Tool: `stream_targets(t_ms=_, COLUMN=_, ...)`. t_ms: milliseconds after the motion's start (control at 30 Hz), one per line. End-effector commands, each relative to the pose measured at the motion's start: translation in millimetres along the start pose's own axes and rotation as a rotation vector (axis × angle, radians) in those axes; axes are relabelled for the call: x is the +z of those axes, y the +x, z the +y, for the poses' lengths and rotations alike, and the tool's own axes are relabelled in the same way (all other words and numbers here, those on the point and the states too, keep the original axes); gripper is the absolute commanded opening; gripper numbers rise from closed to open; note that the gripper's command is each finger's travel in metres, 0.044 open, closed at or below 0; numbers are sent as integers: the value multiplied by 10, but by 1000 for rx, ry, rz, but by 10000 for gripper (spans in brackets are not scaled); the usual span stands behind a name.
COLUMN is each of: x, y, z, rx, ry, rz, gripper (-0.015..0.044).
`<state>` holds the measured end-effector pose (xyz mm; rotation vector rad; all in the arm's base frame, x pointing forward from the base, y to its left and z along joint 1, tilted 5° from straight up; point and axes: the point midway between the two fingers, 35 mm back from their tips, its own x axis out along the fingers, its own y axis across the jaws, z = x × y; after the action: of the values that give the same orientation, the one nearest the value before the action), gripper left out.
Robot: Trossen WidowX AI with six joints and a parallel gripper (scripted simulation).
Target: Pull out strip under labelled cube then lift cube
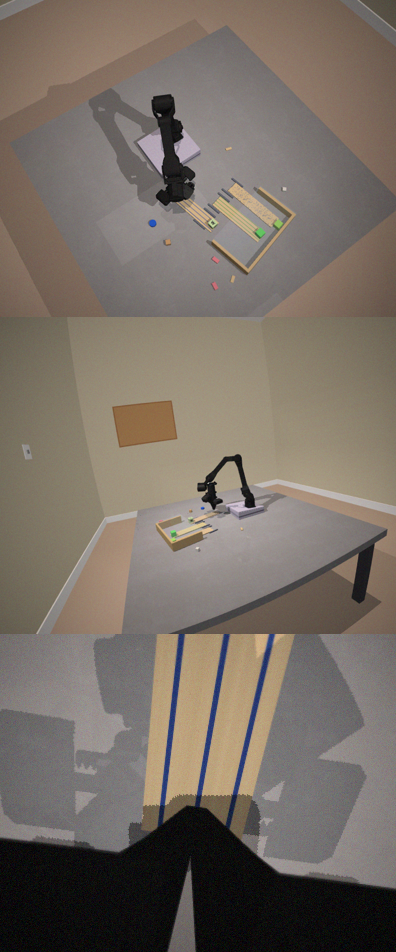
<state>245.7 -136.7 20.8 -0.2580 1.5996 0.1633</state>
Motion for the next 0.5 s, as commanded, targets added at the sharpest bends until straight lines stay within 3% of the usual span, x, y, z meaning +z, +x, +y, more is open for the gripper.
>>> stream_targets(t_ms=0, x=9, y=-117, z=-10, rx=-5, ry=4, rz=1, gripper=0)
stream_targets(t_ms=467, x=565, y=-142, z=8, rx=-5, ry=84, rz=-5, gripper=368)
